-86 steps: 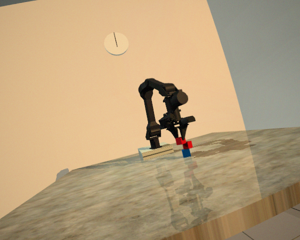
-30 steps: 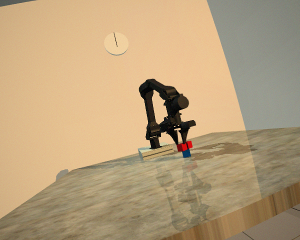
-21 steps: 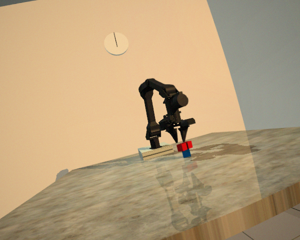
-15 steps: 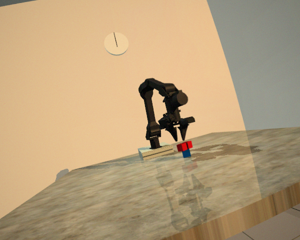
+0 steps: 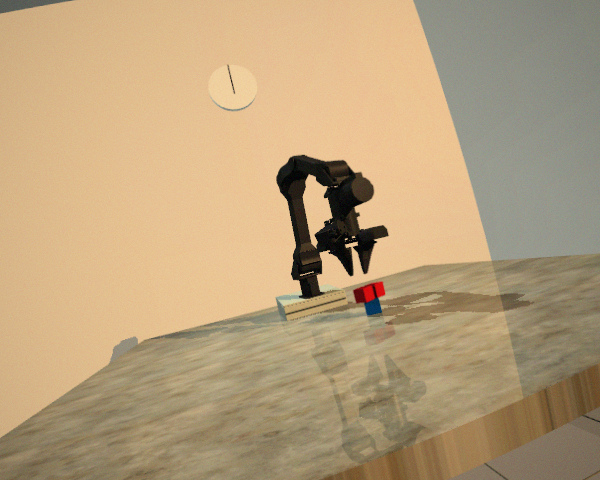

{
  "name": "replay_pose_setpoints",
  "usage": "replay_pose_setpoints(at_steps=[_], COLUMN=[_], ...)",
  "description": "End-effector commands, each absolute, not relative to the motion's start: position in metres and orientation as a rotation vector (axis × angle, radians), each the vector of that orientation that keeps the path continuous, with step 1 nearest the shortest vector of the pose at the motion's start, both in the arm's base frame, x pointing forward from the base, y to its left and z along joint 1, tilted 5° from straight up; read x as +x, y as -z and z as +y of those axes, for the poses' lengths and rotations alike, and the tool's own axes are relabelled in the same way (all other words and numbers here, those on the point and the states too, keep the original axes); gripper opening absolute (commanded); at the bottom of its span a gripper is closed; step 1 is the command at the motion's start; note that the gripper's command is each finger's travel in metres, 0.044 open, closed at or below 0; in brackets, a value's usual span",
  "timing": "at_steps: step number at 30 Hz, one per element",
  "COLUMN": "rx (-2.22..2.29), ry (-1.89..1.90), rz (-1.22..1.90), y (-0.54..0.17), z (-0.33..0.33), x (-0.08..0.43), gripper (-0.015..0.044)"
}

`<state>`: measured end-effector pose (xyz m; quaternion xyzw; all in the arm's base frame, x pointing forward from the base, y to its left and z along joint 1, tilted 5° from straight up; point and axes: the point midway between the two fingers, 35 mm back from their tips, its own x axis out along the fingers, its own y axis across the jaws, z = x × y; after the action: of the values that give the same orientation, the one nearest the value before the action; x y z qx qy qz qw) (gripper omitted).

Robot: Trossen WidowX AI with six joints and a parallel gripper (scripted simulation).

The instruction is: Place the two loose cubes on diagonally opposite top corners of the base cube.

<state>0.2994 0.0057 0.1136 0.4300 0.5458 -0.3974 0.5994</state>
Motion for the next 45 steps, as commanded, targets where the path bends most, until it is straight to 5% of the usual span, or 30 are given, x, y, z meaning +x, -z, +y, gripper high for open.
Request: replay_pose_setpoints(at_steps=[1, 16, 24, 32, 45], rx=[1.003, 1.003, 0.999, 0.997, 1.005], ry=[0.913, 0.913, 0.917, 0.921, 0.917], rz=[1.254, 1.254, 1.260, 1.267, 1.275], y=[-0.122, -0.132, -0.138, -0.138, -0.138], z=[0.006, 0.006, 0.006, 0.008, 0.148], x=[0.300, 0.299, 0.298, 0.297, 0.268], gripper=[0.0205, 0.0205, 0.0400, 0.0400, 0.0400])
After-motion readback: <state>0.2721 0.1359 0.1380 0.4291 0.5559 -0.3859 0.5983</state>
